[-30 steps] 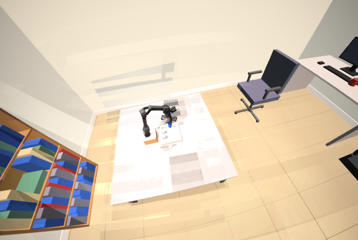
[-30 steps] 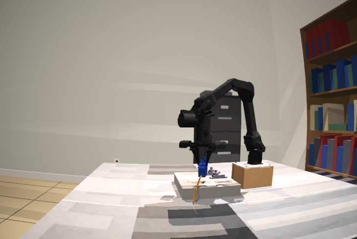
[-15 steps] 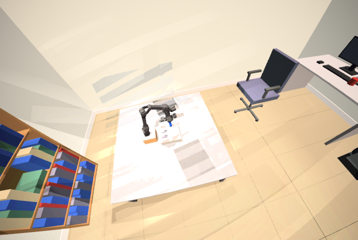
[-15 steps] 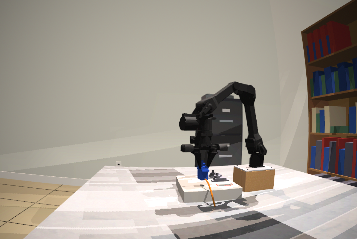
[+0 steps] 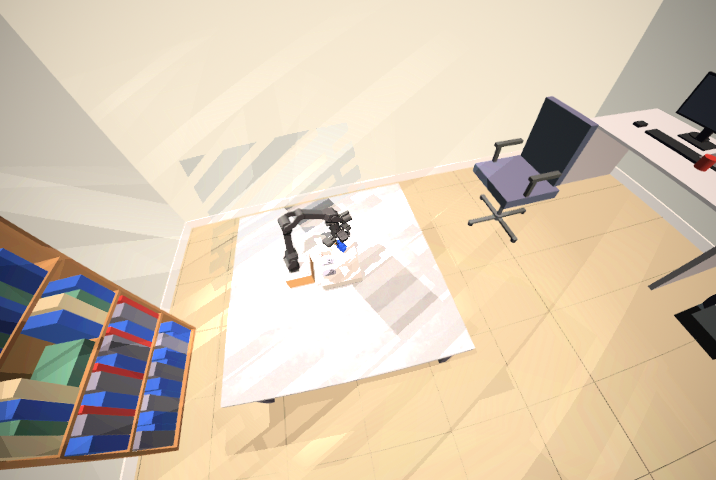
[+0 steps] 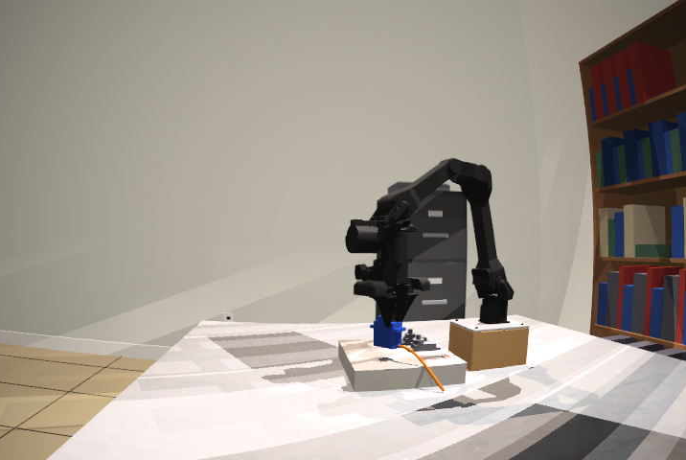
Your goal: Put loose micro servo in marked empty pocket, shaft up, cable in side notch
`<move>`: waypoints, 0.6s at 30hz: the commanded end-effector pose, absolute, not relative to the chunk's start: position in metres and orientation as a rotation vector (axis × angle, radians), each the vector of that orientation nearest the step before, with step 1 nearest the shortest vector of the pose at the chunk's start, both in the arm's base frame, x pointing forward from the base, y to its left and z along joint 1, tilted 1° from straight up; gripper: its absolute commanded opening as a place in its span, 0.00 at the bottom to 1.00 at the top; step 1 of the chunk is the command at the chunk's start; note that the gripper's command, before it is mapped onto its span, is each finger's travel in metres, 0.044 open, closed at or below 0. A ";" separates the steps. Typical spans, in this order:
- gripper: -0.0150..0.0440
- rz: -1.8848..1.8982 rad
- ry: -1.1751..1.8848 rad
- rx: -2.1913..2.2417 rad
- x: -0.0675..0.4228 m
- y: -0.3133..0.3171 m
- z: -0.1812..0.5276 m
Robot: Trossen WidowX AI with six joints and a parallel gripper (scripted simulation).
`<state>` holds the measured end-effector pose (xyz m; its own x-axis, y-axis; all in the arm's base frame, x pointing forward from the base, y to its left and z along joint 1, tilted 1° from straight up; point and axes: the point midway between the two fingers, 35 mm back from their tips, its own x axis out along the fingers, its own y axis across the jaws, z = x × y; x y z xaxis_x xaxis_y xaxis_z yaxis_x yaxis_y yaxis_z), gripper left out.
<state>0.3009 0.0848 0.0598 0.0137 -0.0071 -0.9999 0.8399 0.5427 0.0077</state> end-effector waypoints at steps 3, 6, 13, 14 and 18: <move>0.25 -0.614 1.470 0.612 0.301 0.085 0.060; 0.25 -0.534 1.492 0.531 0.301 0.085 0.060; 0.25 -0.346 1.531 0.341 0.301 0.085 0.060; 0.25 -0.319 1.536 0.314 0.301 0.085 0.060; 0.25 -0.212 1.549 0.205 0.301 0.085 0.060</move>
<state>0.3008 0.0848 0.0598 0.0134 -0.0072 -0.9999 0.3645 0.9312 -0.0018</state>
